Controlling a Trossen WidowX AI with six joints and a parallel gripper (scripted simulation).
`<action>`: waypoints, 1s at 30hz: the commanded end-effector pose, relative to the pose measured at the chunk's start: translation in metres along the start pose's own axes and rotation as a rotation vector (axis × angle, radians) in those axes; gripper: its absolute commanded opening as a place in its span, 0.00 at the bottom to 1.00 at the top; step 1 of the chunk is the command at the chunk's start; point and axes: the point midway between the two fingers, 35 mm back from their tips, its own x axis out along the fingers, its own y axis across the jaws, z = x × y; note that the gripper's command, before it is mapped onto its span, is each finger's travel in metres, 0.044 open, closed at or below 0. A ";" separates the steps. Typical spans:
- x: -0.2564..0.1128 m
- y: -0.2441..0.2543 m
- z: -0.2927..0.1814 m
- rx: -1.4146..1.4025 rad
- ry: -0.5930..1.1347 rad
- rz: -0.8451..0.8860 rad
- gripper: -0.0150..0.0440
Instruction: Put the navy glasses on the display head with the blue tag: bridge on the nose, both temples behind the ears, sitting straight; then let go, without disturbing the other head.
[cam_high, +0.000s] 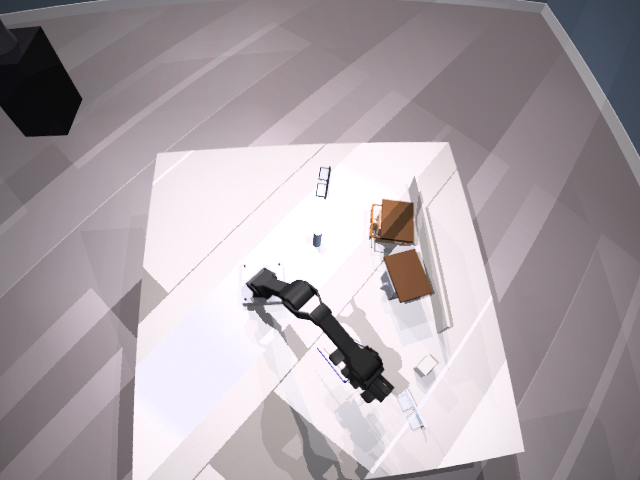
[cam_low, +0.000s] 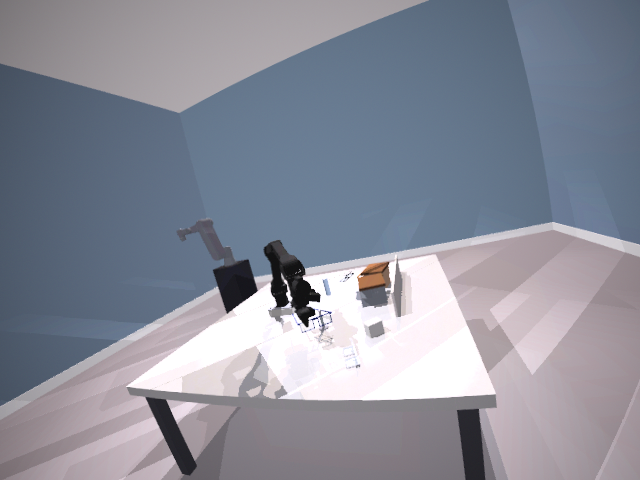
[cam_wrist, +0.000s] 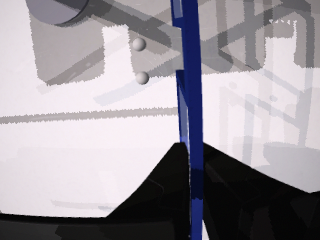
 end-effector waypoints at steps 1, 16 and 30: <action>0.000 -0.002 -0.004 0.000 -0.001 -0.001 0.25; 0.000 -0.008 -0.018 0.000 0.000 -0.001 0.25; 0.000 -0.009 -0.028 0.000 0.000 -0.001 0.25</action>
